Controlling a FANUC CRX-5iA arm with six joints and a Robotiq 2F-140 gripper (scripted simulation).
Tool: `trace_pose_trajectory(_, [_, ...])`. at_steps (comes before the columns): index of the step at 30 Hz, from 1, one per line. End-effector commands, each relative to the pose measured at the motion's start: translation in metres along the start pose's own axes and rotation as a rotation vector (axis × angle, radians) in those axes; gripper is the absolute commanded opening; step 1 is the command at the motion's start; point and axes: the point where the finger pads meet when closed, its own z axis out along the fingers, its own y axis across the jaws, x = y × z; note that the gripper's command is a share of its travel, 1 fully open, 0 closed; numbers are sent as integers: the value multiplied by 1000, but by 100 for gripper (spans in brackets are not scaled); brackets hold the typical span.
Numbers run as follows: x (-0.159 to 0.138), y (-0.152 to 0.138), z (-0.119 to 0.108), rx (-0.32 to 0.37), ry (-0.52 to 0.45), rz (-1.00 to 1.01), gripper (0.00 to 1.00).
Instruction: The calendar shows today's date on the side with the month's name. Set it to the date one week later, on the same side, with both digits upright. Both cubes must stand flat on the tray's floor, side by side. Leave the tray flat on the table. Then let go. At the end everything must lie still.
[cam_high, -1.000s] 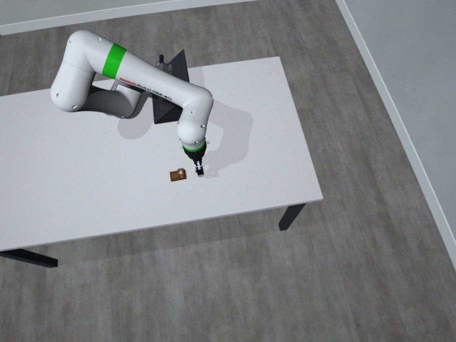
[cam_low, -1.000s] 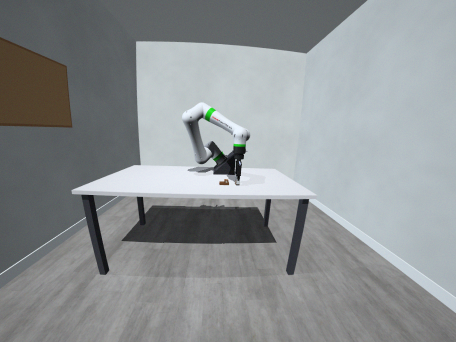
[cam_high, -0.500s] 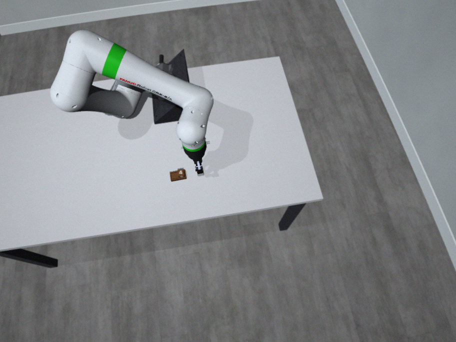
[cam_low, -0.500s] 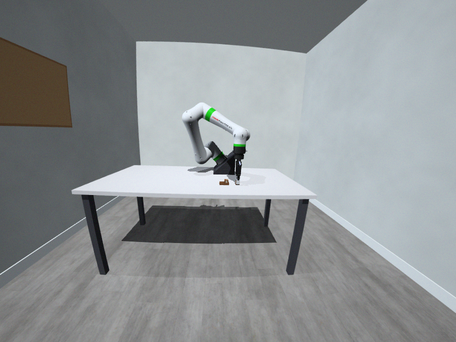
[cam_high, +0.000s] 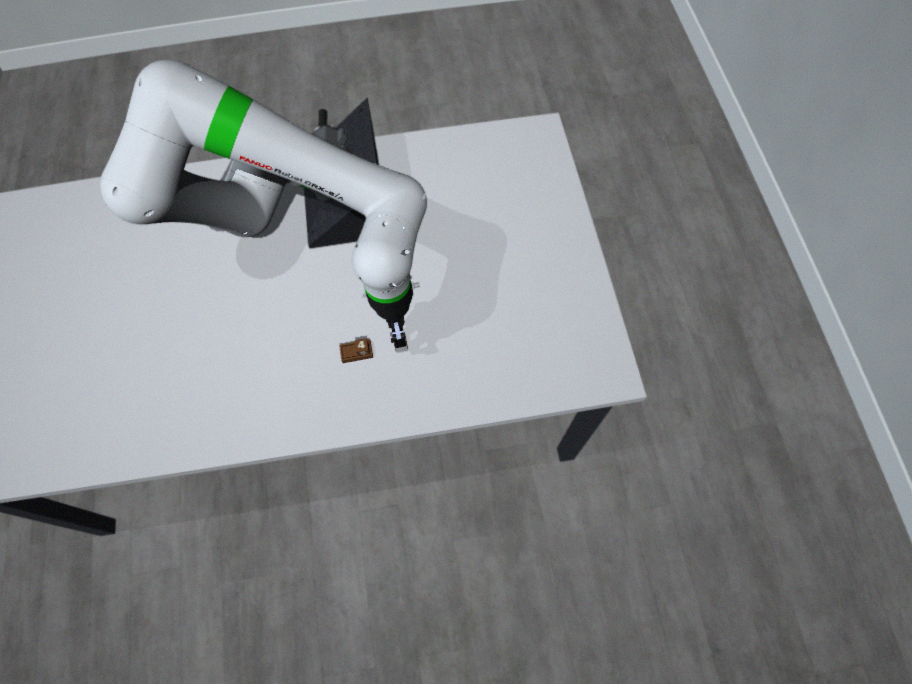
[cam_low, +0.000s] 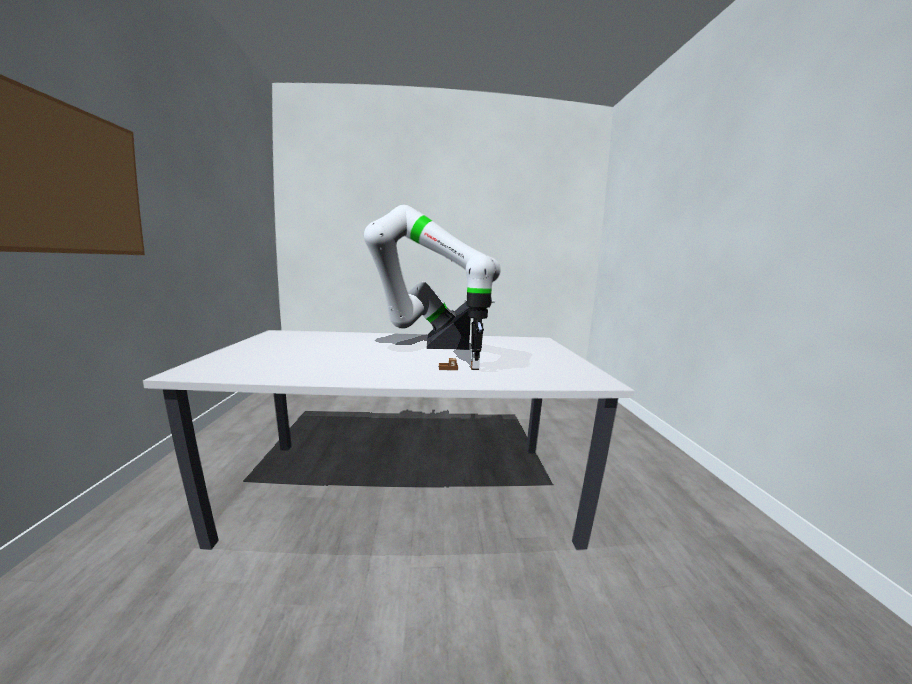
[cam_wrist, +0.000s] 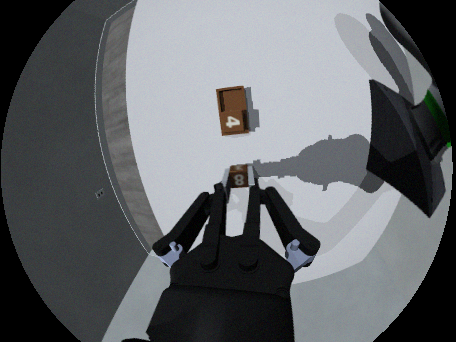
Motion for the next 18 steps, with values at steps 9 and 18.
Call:
trace_pose_trajectory(9, [0,0,0,0,0,0,16])
trace_pose_trajectory(18, [0,0,-4,0,0,0,16])
